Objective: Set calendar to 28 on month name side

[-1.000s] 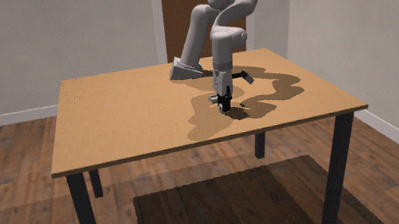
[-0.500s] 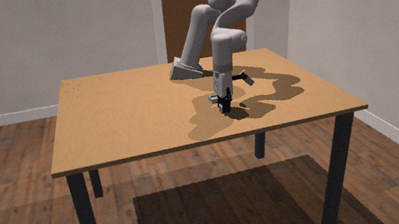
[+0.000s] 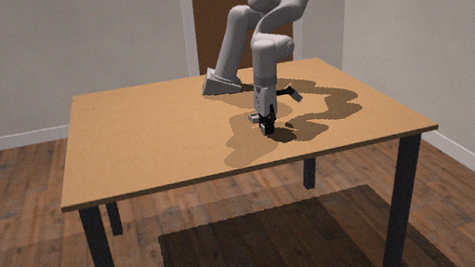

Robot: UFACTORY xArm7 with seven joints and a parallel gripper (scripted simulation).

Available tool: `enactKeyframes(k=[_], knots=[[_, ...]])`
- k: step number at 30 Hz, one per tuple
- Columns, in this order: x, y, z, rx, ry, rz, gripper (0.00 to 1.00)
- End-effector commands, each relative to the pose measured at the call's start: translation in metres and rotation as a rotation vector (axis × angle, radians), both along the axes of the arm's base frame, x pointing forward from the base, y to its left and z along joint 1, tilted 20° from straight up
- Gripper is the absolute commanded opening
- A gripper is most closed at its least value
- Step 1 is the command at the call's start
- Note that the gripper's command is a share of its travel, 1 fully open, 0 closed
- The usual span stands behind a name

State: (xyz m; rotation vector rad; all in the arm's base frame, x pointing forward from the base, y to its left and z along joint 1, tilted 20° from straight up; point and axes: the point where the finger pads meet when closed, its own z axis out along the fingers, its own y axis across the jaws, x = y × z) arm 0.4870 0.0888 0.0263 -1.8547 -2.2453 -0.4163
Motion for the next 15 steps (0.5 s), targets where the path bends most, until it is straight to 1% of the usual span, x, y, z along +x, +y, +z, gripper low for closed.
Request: enactKeyframes(k=[1,13,14,15], knots=[[0.0015,-0.001,0.0015,0.0,-0.004,-0.002,0.49],[0.0015,-0.001,0.0015,0.0,-0.004,-0.002,0.49],[0.0015,-0.001,0.0015,0.0,-0.004,-0.002,0.29],[0.0015,-0.001,0.0015,0.0,-0.004,-0.002,0.29]])
